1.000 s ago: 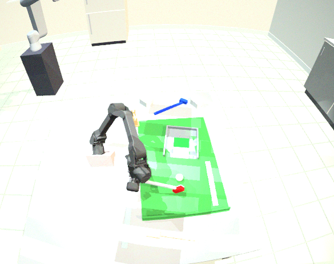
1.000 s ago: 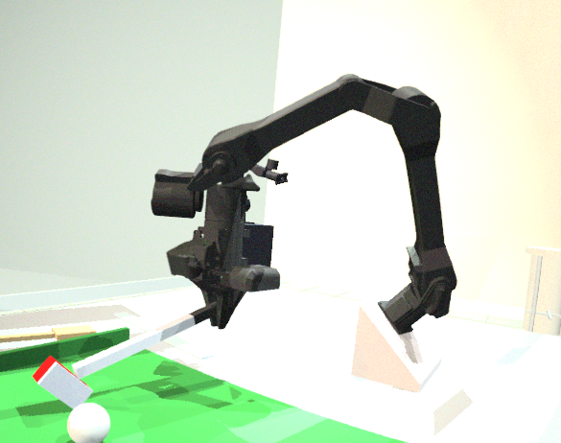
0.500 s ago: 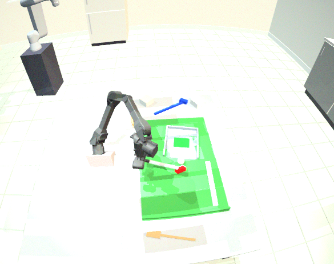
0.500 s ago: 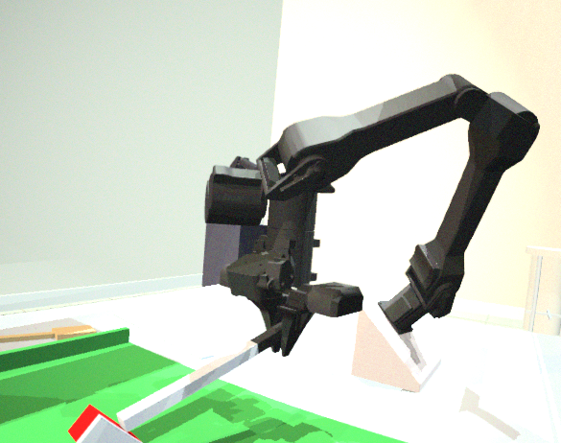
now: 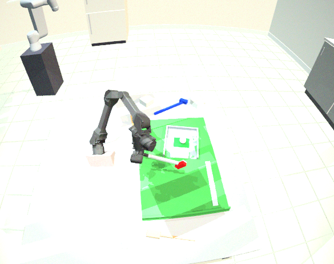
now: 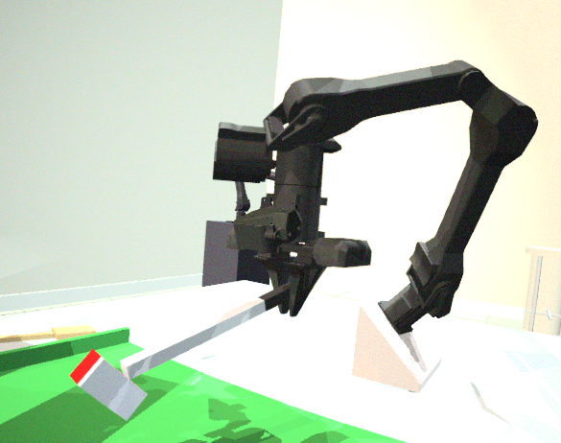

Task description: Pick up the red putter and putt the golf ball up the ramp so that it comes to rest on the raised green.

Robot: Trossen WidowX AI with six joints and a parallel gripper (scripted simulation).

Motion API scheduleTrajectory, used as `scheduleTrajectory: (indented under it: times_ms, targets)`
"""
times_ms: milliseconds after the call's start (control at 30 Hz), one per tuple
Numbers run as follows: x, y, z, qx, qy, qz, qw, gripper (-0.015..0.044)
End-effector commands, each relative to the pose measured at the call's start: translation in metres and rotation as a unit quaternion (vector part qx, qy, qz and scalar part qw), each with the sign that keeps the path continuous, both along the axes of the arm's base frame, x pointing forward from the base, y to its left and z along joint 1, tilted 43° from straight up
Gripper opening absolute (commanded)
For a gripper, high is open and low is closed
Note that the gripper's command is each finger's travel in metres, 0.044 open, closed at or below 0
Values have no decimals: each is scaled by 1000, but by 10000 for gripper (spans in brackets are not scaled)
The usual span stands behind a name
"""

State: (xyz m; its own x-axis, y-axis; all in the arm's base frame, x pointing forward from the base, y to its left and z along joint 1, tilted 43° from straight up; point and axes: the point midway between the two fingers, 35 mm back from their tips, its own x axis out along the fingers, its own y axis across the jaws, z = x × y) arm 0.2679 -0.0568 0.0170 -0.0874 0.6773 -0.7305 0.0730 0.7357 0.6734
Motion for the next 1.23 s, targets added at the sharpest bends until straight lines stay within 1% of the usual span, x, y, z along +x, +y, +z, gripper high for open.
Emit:
scheduleTrajectory:
  times_ms: [0, 33, 1200]
  targets:
    - [2, -7, 8, -3, -6, 1, 1000, 0]
    - [0, -2, 2, 0, -1, 0, 1000, 0]
    - [0, -2, 2, 0, -1, 0, 1000, 0]
